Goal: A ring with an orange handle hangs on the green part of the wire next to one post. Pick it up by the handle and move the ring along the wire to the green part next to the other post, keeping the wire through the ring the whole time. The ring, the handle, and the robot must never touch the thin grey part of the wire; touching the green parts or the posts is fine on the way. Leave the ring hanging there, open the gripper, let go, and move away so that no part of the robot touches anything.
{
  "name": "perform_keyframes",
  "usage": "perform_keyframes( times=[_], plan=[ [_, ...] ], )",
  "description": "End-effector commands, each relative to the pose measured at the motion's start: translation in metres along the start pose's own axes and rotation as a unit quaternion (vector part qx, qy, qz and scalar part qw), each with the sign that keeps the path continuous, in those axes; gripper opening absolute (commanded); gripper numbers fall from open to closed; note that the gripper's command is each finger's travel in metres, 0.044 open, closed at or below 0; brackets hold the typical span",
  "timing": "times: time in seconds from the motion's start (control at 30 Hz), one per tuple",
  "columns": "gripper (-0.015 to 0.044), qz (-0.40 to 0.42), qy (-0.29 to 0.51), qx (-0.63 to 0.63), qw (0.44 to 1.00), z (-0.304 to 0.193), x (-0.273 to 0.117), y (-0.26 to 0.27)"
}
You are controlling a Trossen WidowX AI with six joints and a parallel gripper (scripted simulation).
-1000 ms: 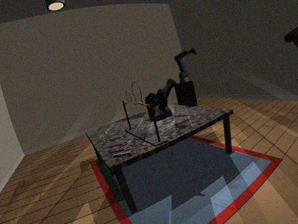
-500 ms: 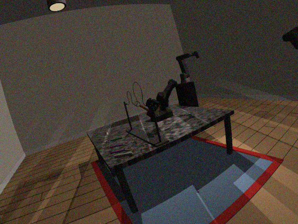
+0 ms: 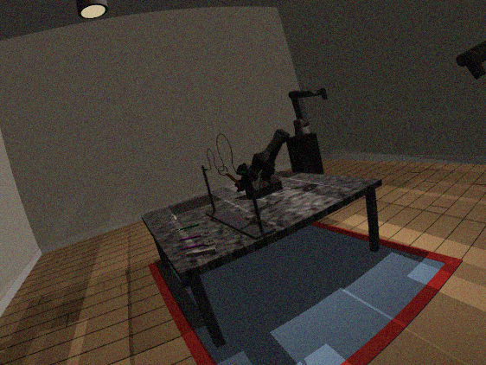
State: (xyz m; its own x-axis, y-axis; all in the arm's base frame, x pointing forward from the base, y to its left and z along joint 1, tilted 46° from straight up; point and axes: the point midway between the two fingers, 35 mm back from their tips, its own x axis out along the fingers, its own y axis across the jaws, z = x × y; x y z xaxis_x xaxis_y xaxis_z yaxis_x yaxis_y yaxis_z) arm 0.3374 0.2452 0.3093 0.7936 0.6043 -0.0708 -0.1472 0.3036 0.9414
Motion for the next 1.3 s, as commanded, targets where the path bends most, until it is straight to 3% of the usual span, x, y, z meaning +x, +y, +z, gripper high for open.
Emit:
perform_keyframes(
  times=[0.0,0.53,1.27],
  plan=[
    [-0.0150,-0.018,0.007,-0.032,0.999,-0.001,-0.002,-0.013],
    [-0.0150,-0.076,0.020,-0.133,0.988,0.007,-0.012,-0.054],
    [-0.0150,-0.099,0.024,-0.171,0.980,0.017,-0.021,-0.083]
  ],
)
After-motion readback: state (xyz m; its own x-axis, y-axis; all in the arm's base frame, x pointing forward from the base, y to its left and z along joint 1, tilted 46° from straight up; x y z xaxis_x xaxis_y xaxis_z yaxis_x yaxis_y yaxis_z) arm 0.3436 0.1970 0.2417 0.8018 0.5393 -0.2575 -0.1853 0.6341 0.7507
